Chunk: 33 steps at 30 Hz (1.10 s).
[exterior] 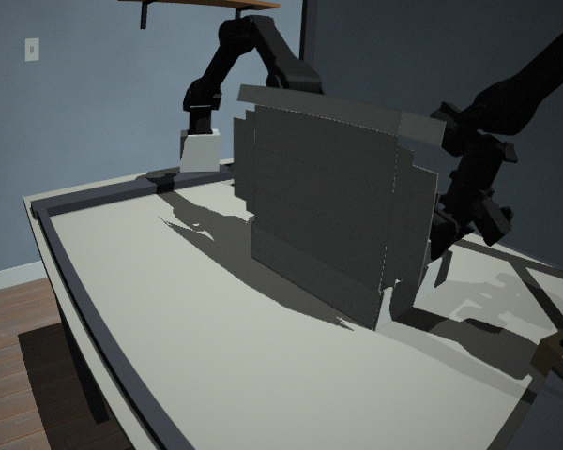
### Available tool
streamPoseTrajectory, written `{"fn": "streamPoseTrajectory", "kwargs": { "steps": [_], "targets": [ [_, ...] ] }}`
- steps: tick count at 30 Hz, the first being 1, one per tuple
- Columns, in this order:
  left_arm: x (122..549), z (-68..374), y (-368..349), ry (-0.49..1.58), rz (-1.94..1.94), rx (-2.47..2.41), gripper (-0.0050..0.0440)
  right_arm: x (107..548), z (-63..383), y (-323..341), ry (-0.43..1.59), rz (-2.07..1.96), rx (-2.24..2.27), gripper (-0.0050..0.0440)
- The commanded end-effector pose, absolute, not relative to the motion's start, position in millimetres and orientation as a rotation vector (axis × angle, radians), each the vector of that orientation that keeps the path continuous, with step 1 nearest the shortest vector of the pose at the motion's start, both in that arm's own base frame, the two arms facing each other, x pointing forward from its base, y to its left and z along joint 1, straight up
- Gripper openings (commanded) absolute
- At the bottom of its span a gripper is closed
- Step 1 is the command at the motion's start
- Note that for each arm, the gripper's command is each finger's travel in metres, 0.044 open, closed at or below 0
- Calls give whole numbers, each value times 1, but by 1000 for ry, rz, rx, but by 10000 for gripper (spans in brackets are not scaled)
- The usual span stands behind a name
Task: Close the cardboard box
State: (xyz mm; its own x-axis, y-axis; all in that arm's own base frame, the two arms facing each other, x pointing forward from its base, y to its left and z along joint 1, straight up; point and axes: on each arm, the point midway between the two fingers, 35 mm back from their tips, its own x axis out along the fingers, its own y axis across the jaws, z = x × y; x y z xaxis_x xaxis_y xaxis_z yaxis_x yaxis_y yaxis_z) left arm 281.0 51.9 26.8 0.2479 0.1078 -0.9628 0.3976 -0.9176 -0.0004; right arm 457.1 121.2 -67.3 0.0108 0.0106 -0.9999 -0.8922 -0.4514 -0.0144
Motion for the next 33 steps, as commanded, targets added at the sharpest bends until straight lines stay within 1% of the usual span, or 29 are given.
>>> {"fn": "streamPoseTrajectory", "kwargs": {
  "steps": [1,5,7,18,32,33],
  "targets": [
    [283,31,51,465,-1709,2283,5,462,-53,121,916,1515,-1564,113],
    [283,31,51,465,-1709,2283,5,462,-53,121,916,1515,-1564,87],
    [283,31,51,465,-1709,2283,5,462,-53,121,916,1515,-1564,87],
    [283,31,51,465,-1709,2283,5,462,-53,121,915,1516,-1564,13],
    [283,31,51,464,-1709,2282,5,462,-53,121,915,1515,-1564,13],
    [283,31,51,464,-1709,2282,29,462,-53,121,915,1515,-1564,37]
  ]
}}
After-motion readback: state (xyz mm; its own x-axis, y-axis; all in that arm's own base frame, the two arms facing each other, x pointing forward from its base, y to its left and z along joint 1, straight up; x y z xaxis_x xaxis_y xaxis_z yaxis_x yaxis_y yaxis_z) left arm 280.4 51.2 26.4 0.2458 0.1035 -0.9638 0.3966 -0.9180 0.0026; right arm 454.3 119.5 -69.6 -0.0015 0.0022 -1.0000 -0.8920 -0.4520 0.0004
